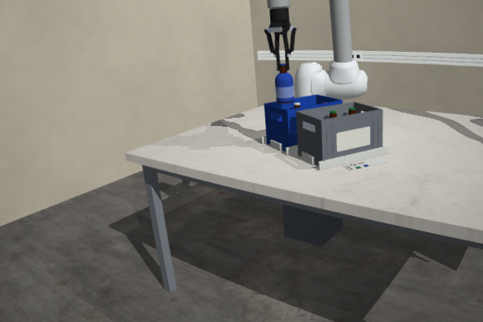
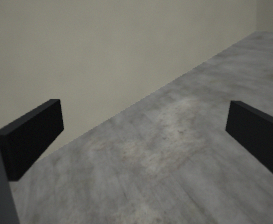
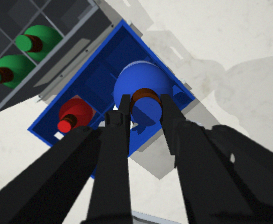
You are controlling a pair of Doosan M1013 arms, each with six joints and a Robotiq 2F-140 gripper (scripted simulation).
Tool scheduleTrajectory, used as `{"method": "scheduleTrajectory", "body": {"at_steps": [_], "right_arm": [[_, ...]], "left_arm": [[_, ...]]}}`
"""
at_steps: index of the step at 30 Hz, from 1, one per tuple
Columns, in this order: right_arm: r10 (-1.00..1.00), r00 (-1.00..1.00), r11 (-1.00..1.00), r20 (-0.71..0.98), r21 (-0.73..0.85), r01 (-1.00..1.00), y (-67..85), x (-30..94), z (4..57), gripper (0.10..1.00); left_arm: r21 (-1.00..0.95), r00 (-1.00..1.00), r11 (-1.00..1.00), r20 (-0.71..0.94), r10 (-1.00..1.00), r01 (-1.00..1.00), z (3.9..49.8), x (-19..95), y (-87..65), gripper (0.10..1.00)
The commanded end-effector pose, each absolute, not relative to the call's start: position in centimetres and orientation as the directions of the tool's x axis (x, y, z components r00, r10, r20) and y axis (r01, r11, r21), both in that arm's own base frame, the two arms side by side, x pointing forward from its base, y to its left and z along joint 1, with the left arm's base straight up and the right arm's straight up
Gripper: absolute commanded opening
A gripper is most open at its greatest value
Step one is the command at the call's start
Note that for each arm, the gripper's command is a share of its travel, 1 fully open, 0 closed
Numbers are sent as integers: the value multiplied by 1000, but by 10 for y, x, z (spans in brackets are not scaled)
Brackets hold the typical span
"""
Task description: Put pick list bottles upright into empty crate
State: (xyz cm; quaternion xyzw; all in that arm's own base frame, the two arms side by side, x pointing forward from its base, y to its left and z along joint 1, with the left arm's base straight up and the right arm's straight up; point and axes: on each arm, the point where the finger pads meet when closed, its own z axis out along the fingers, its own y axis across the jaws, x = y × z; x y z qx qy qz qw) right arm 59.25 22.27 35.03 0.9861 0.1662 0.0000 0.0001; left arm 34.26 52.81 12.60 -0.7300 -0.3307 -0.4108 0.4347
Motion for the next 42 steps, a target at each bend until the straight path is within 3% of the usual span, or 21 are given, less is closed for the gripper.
{"method": "scheduleTrajectory", "body": {"at_steps": [1, 42], "right_arm": [[328, 945, -945, 1, 0, 328, 228, 595, 351, 99], [328, 945, -945, 1, 0, 328, 294, 623, 351, 99]], "left_arm": [[-363, 443, -403, 888, 125, 840, 127, 343, 528, 1000], [-363, 443, -403, 888, 125, 840, 127, 343, 528, 1000]]}}
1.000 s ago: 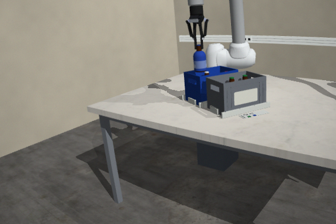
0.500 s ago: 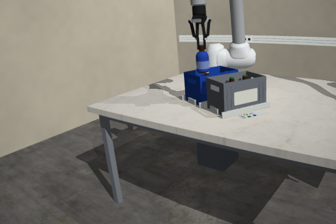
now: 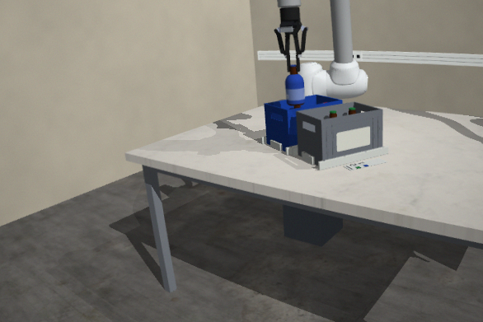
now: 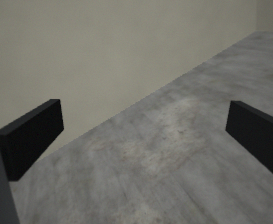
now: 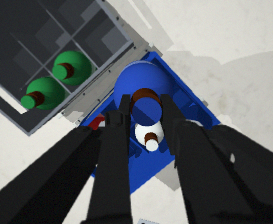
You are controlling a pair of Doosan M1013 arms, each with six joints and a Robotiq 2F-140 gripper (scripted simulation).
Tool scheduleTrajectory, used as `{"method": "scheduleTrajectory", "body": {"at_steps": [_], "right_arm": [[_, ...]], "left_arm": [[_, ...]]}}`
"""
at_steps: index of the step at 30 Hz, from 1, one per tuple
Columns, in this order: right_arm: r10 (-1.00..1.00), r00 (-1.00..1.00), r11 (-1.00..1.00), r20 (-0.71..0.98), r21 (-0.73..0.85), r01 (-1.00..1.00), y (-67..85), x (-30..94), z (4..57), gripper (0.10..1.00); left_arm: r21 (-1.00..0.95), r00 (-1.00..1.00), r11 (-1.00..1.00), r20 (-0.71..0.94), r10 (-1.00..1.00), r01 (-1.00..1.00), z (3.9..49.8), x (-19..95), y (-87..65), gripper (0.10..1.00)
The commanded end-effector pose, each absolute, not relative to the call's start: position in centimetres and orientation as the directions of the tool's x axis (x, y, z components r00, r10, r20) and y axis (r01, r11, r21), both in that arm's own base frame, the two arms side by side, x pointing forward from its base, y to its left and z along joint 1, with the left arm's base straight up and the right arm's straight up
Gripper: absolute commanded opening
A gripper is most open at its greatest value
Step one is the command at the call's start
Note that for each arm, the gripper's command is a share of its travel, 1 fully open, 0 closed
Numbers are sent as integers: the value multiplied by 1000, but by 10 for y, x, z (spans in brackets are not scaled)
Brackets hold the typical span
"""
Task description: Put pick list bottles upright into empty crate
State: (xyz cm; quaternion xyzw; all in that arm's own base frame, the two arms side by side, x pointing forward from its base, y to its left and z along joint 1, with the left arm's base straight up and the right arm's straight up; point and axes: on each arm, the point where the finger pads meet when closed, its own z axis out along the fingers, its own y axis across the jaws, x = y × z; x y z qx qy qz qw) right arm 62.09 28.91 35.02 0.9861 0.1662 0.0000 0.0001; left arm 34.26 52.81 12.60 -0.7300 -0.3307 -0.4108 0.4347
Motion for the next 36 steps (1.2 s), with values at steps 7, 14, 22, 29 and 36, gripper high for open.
{"method": "scheduleTrajectory", "body": {"at_steps": [7, 14, 22, 29, 36], "right_arm": [[328, 945, -945, 1, 0, 328, 307, 628, 351, 99], [328, 945, -945, 1, 0, 328, 316, 632, 351, 99], [328, 945, -945, 1, 0, 328, 331, 639, 351, 99], [328, 945, -945, 1, 0, 328, 340, 643, 351, 99], [328, 945, -945, 1, 0, 328, 353, 648, 351, 99]], "left_arm": [[-363, 443, -403, 888, 125, 840, 127, 343, 528, 1000], [-363, 443, -403, 888, 125, 840, 127, 343, 528, 1000], [-363, 443, -403, 888, 125, 840, 127, 343, 528, 1000], [-363, 443, -403, 888, 125, 840, 127, 343, 528, 1000], [-363, 443, -403, 888, 125, 840, 127, 343, 528, 1000]]}}
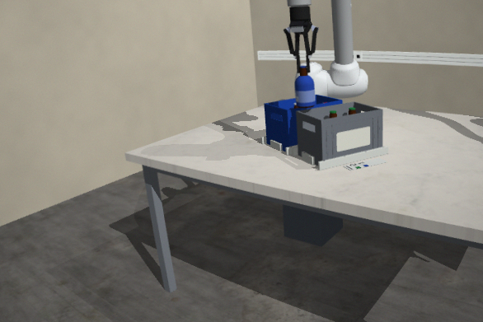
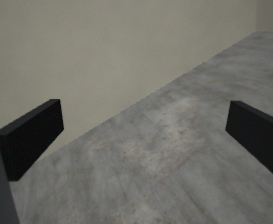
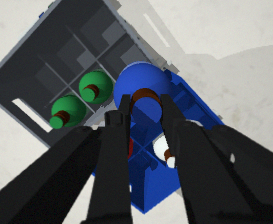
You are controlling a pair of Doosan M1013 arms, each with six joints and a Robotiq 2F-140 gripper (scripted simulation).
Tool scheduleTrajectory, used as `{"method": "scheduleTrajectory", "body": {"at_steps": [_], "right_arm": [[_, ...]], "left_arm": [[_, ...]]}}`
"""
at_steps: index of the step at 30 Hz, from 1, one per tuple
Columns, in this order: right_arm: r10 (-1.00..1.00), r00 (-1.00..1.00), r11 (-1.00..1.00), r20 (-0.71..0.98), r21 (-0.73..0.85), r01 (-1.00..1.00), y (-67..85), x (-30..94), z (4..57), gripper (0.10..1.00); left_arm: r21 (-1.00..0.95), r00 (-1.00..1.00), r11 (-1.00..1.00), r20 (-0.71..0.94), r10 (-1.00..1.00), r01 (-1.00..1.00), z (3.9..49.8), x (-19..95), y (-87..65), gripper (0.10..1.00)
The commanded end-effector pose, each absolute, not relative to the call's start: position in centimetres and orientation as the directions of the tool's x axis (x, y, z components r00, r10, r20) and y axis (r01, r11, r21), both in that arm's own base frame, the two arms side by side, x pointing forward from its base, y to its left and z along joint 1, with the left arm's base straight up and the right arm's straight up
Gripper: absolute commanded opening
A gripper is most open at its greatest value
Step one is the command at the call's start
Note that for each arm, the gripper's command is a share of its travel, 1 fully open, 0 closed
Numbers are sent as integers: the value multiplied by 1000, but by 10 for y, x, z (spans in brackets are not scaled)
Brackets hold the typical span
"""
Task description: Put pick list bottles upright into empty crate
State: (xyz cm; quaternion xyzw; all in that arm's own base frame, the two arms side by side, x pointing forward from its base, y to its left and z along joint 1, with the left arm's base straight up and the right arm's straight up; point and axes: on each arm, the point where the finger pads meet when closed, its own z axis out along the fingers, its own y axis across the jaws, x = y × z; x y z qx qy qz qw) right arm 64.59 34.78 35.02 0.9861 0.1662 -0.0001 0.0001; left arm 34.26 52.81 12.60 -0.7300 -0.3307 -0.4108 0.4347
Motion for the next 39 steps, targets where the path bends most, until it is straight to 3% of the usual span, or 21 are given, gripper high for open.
{"method": "scheduleTrajectory", "body": {"at_steps": [1, 39], "right_arm": [[328, 945, -945, 1, 0, 328, 355, 649, 351, 99], [328, 945, -945, 1, -1, 328, 390, 664, 351, 99]], "left_arm": [[-363, 443, -403, 888, 125, 840, 127, 343, 528, 1000], [-363, 443, -403, 888, 125, 840, 127, 343, 528, 1000]]}}
